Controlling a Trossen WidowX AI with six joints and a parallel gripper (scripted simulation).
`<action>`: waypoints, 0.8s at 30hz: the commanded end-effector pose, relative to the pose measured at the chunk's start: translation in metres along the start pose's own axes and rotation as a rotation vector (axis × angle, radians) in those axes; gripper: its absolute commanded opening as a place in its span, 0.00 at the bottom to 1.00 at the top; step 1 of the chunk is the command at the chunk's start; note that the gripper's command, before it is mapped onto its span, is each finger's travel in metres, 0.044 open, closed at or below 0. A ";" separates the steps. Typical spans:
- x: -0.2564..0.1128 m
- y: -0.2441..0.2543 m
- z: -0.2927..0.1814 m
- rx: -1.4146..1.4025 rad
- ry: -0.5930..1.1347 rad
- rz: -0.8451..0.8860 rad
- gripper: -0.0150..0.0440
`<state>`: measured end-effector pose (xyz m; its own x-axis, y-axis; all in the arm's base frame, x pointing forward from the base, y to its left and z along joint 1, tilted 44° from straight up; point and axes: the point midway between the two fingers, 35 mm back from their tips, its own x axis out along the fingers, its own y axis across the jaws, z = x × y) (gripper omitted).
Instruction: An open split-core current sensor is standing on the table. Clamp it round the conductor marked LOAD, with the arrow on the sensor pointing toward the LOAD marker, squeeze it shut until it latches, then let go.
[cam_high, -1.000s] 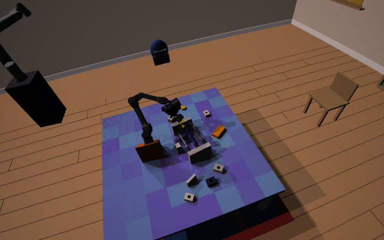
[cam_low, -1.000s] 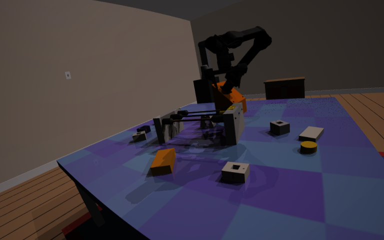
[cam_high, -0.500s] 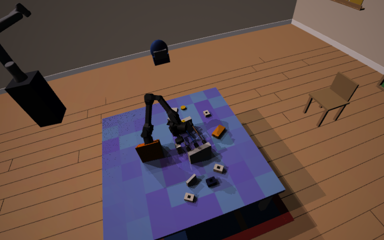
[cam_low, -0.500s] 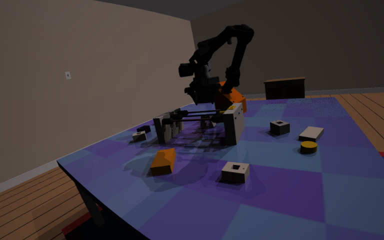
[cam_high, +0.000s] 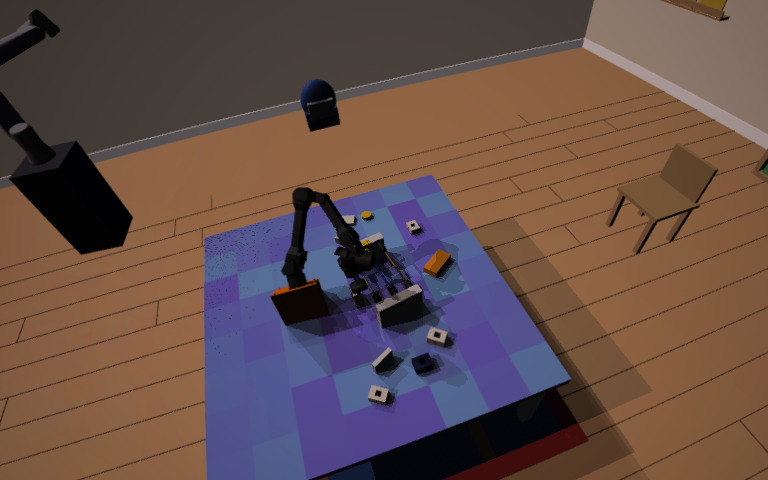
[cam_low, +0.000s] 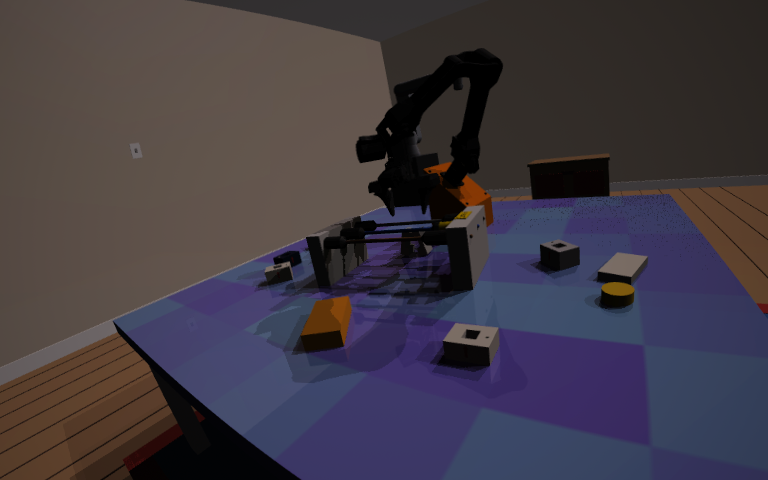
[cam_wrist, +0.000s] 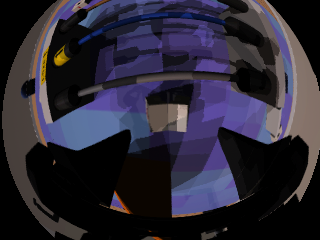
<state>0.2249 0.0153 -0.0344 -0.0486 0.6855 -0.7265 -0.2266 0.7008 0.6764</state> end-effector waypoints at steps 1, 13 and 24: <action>0.008 0.000 -0.002 0.009 0.005 0.006 1.00; 0.028 0.000 -0.002 0.009 0.005 0.007 1.00; 0.046 0.002 -0.003 0.009 0.005 0.010 1.00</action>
<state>0.2223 0.0428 -0.0629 -0.0501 0.6855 -0.7264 -0.2268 0.7005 0.6767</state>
